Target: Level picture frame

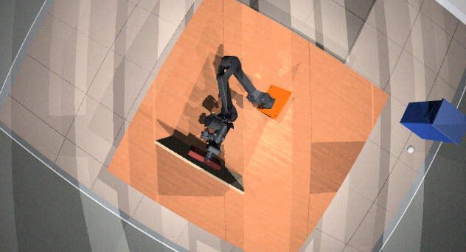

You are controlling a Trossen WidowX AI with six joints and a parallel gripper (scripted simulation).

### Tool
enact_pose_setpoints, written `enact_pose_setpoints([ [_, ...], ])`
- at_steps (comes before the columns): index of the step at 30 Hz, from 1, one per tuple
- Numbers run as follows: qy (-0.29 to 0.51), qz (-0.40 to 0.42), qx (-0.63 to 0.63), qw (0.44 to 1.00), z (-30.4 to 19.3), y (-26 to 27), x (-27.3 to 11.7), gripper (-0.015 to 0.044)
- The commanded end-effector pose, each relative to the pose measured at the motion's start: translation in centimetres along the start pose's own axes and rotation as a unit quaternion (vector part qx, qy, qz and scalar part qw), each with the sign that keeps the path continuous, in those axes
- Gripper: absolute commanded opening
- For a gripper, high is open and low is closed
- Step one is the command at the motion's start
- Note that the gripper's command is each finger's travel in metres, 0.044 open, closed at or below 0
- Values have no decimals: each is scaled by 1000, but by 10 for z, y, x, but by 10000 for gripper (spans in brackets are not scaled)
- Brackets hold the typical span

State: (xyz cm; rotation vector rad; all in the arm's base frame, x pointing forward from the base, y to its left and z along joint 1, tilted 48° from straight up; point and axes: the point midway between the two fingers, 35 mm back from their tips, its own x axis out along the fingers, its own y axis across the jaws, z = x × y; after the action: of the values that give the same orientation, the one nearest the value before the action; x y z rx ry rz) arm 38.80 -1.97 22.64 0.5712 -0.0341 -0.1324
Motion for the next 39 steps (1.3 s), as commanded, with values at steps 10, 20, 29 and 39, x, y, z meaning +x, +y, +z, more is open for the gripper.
enact_pose_setpoints([
  [10, -2, 4, 0, 1000, 4, 3, 1, 0],
  [20, -3, 4, 0, 1000, 3, 1, 1, 0],
  [29, -3, 5, 0, 1000, 3, -2, 1, 0],
  [39, -3, 3, 0, 1000, 2, -5, 1, 0],
])
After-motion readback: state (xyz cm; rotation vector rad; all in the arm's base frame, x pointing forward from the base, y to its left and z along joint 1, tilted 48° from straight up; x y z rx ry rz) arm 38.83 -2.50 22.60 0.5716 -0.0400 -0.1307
